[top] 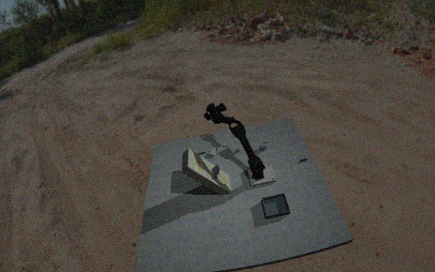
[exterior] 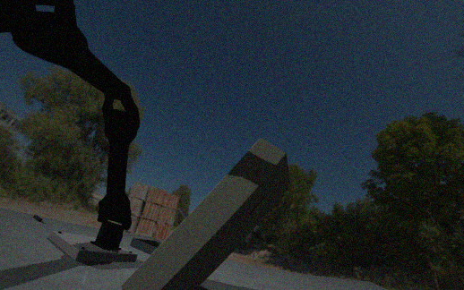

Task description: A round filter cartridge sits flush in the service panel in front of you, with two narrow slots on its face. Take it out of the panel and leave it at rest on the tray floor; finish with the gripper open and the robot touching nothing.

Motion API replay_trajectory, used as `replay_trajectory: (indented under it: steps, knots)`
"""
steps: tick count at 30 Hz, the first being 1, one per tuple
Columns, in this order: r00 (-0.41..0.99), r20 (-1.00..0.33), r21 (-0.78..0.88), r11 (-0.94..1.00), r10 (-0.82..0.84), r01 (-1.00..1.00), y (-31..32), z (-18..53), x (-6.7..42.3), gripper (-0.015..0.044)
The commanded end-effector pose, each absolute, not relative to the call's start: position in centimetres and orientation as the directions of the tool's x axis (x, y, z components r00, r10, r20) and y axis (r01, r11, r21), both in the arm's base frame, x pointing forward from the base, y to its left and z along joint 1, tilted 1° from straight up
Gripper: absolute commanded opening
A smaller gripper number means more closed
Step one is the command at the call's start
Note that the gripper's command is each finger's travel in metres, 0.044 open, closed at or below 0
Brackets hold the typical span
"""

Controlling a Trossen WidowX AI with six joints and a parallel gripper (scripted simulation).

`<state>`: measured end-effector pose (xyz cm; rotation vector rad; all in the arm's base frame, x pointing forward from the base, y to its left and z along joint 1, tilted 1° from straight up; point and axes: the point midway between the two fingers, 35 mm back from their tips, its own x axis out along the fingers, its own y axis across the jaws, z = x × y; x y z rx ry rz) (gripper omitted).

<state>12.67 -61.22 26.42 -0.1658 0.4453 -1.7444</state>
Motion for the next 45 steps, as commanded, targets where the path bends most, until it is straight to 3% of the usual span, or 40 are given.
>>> replay_trajectory:
  steps: [1, 10, 19, 27, 35, 45]
  knots:
    - [-0.093, -0.173, -0.413, -0.013, -0.981, 0.911, -57.7, 27.8, 17.7, 0.0092]
    - [0.252, -0.273, -0.465, 0.356, -0.929, 0.811, -45.8, 30.5, 28.2, 0.0092]
    - [0.562, -0.382, -0.489, 0.677, -0.734, 0.551, -30.7, 31.3, 33.8, 0.0092]
    - [0.748, -0.478, -0.479, 0.851, -0.460, 0.217, -17.1, 30.1, 33.6, 0.0092]
    - [0.814, -0.562, -0.443, 0.885, -0.148, -0.145, -5.7, 27.3, 29.3, 0.0092]
    - [0.814, -0.568, -0.439, 0.881, -0.123, -0.174, -4.9, 27.0, 28.9, 0.0092]
